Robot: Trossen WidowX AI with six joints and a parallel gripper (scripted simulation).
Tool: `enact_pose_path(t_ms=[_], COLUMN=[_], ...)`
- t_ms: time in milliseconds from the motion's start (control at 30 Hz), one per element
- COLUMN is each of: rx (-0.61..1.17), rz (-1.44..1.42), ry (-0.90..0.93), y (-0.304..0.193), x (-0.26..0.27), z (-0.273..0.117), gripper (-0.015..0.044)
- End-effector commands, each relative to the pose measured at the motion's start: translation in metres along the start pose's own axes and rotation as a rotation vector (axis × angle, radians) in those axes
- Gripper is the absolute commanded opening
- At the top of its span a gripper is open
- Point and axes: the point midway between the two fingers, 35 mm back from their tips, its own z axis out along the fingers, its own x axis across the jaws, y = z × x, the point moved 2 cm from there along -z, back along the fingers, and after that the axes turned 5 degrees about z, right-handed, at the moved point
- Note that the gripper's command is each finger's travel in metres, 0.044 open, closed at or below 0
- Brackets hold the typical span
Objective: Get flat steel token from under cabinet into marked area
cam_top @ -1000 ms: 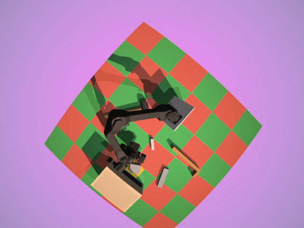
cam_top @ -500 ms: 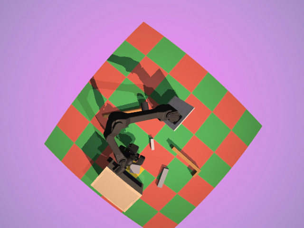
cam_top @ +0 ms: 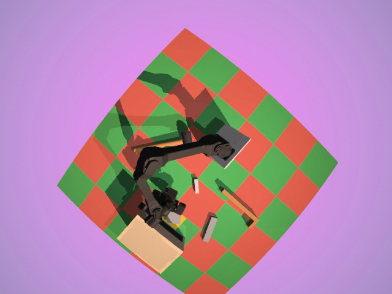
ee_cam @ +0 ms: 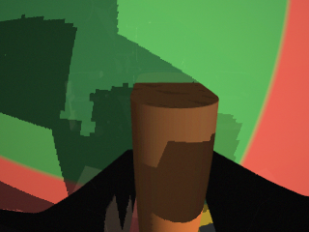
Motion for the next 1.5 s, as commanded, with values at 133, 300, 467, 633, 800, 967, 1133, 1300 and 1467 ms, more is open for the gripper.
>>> enact_pose_path(t_ms=[133,300,467,633,800,967,1133,1300,1467], rx=[0.01,0.011,0.011,0.011,0.011,0.011,0.011,0.011,0.011], rz=[0.013,0.013,0.014,0.014,0.014,0.014,0.014,0.014,0.014], ry=[-0.001,-0.001,-0.001,-0.001,-0.001,-0.001,-0.001,-0.002,-0.002], y=[-0.012,-0.016,-0.021,-0.025,-0.028,-0.028,-0.028,-0.027,-0.026], x=[0.001,0.001,0.0,0.0,0.0,-0.002,-0.011,-0.016,-0.018], z=[0.0,0.0,0.0,-0.001,-0.001,0.0,0.001,0.0,0.0], gripper=[0.0,0.0,0.0,0.0,0.0,0.0,0.0,0.0,0.0])
